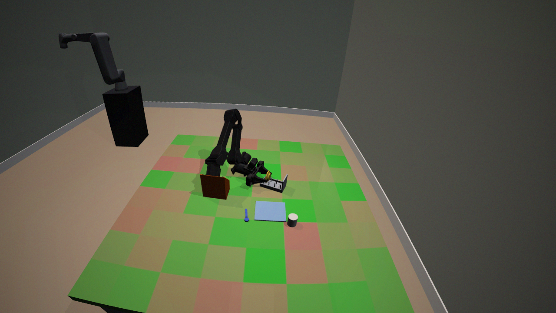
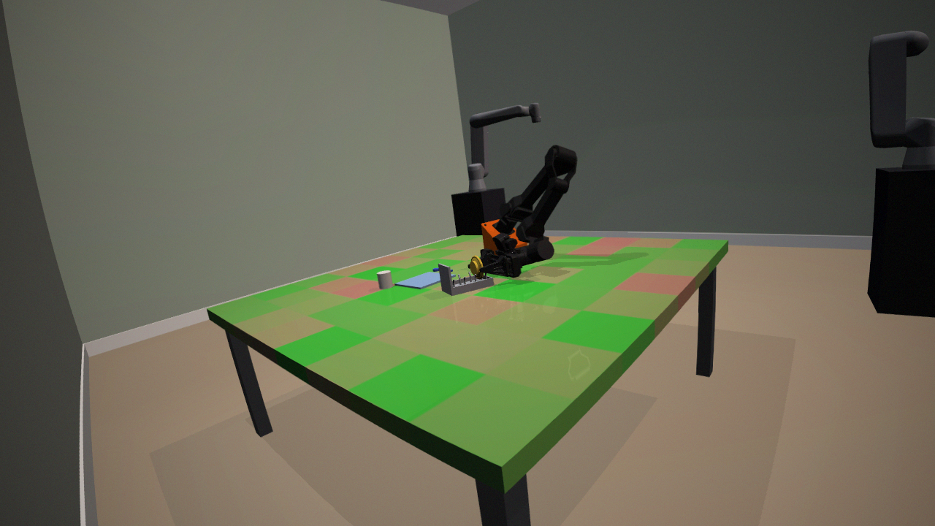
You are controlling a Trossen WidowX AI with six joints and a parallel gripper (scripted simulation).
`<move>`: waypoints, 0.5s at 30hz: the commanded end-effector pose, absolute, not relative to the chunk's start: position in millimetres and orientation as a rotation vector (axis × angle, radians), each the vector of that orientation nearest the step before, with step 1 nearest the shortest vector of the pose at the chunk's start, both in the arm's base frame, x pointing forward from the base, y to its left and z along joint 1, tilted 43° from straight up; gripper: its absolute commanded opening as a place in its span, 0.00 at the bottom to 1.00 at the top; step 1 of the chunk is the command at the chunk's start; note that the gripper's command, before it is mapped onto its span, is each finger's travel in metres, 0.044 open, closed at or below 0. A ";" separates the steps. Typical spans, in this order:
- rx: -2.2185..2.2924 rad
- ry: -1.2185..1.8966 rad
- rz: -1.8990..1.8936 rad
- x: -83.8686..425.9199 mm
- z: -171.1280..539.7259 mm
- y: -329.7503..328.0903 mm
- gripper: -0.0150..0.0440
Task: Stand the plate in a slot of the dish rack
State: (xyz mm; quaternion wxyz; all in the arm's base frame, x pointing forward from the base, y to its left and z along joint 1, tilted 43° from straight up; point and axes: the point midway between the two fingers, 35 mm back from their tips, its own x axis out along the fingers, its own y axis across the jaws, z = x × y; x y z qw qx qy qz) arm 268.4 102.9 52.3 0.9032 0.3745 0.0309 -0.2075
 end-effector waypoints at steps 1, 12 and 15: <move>0.774 0.064 -0.429 268.4 52.2 102.9 0.93; 0.777 0.070 -0.439 272.6 84.8 81.1 0.93; 0.778 0.069 -0.441 271.8 100.8 67.5 0.93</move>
